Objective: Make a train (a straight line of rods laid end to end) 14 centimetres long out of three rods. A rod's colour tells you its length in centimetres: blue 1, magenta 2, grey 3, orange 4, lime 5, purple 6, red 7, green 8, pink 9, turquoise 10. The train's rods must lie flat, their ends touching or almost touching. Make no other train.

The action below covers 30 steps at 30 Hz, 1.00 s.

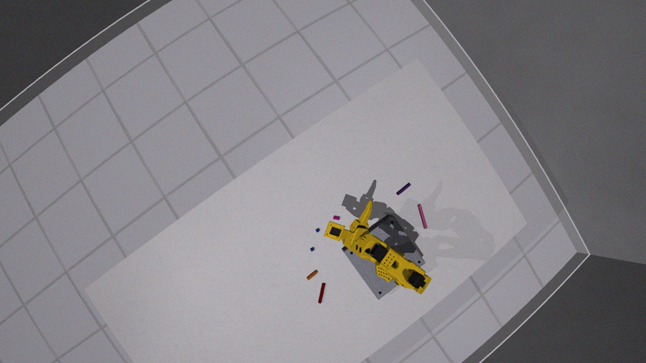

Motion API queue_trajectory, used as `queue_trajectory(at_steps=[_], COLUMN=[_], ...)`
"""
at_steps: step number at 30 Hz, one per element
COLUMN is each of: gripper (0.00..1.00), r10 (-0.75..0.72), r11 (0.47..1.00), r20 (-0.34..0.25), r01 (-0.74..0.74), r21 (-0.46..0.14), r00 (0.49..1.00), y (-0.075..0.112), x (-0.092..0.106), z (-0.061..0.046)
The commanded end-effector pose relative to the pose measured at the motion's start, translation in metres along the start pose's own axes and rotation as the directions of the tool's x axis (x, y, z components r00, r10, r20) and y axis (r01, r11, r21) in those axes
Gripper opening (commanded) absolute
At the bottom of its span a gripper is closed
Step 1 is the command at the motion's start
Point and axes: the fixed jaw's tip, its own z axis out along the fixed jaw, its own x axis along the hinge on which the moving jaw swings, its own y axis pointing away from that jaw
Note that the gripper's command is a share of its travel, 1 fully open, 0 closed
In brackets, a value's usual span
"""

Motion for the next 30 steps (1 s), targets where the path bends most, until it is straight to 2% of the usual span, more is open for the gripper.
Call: queue_trajectory(at_steps=[1, 30], gripper=[1.0, 1.0], r10=[-0.039, -0.239], r11=[0.999, 0.971], r20=[-0.02, -0.069], r01=[0.039, 0.236], r21=[-0.009, -0.047], r00=[0.999, 0.969], y=[0.002, 0.006], x=[0.006, 0.019], z=[0.0, 0.0])
